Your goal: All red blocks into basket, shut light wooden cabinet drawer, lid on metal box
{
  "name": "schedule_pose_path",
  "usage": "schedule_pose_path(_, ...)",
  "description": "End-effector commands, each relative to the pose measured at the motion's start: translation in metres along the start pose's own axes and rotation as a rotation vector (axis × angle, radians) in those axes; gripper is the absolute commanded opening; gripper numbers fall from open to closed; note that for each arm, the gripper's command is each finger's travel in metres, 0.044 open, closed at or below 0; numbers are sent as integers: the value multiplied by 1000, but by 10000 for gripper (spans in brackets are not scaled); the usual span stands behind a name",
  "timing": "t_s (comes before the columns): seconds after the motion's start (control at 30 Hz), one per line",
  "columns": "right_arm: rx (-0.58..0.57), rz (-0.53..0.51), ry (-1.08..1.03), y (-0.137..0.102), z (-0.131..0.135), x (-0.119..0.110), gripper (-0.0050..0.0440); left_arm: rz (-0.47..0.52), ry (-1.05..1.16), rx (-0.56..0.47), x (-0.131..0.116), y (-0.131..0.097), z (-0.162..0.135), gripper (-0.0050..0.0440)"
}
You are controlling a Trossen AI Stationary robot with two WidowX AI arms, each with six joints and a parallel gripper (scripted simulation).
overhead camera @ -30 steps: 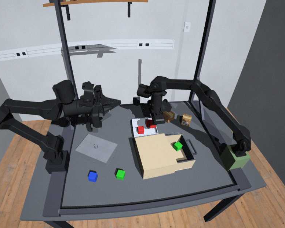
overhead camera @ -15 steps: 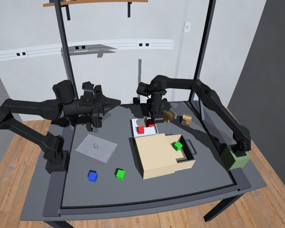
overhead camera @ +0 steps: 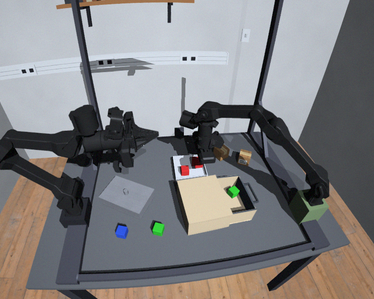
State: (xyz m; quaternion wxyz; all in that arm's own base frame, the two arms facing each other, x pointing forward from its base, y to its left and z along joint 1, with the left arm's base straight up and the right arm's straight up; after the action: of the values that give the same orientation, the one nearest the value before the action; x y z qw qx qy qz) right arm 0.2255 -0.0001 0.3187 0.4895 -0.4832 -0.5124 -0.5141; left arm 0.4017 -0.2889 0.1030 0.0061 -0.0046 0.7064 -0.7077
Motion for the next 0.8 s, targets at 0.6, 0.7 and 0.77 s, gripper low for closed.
schedule_pose_path(0.6, -4, -24, 4, -2, 0, 6, -50, 41, 6, 36, -1, -7, 2, -50)
schedule_pose_path(0.7, -4, -24, 4, -2, 0, 6, -50, 14, 5, 17, 0, 12, 1, -50)
schedule_pose_path(0.77, -4, -24, 4, -2, 0, 6, -50, 16, 5, 17, 0, 15, 1, -50)
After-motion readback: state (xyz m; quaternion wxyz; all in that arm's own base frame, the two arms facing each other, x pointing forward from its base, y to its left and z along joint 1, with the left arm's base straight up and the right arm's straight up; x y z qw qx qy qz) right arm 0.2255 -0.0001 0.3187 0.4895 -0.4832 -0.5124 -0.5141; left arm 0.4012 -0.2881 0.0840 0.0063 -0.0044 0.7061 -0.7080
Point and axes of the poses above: on each arm, the point midway between the two fingers, 35 mm back from their tips, its own y axis out along the fingers, its own z axis across the jaws, x = y × z, the point moved 9 cm from there along -y, back along the fingers
